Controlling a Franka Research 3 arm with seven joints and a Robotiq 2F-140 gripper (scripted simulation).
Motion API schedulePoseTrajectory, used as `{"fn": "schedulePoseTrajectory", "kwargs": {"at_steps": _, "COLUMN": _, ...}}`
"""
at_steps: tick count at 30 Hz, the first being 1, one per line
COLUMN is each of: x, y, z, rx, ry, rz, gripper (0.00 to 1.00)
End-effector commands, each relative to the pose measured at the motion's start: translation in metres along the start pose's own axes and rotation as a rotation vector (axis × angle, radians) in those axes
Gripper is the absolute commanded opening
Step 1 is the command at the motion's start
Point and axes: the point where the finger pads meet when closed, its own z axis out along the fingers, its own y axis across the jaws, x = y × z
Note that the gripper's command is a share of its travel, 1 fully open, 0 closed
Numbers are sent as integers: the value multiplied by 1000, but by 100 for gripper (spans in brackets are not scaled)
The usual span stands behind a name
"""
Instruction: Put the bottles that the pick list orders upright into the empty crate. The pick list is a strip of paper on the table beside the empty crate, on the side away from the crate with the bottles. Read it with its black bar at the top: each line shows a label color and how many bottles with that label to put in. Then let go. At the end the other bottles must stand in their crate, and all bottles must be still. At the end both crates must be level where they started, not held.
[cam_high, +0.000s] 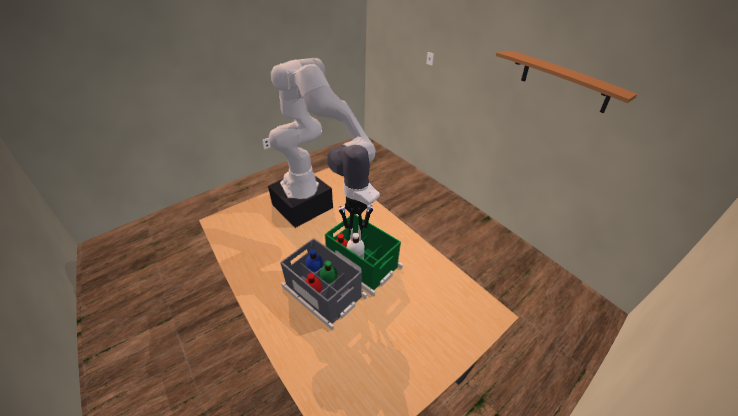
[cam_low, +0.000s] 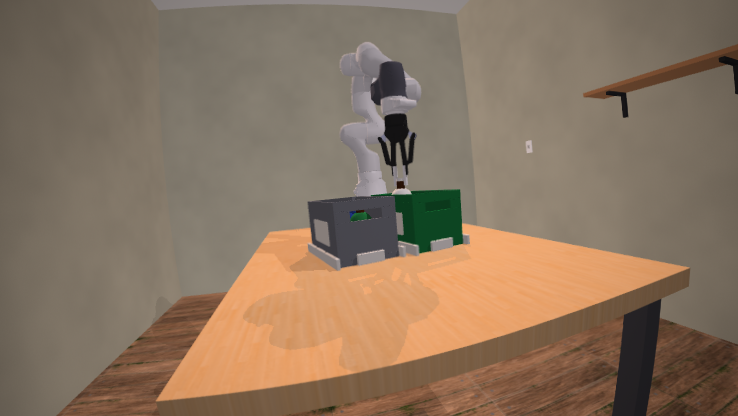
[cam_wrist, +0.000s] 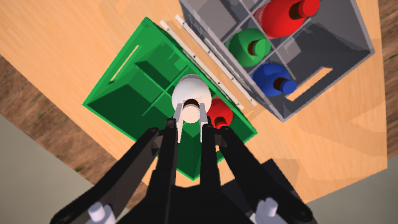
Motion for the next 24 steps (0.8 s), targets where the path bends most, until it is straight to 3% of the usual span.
{"fn": "schedulePoseTrajectory", "kwargs": {"at_steps": 1, "x": 7, "y": -1, "z": -2, "rx": 8, "ry": 18, "rz": 8, "gripper": 0}}
{"fn": "schedulePoseTrajectory", "kwargs": {"at_steps": 24, "x": 7, "y": -1, "z": 18, "rx": 8, "ry": 18, "rz": 8, "gripper": 0}}
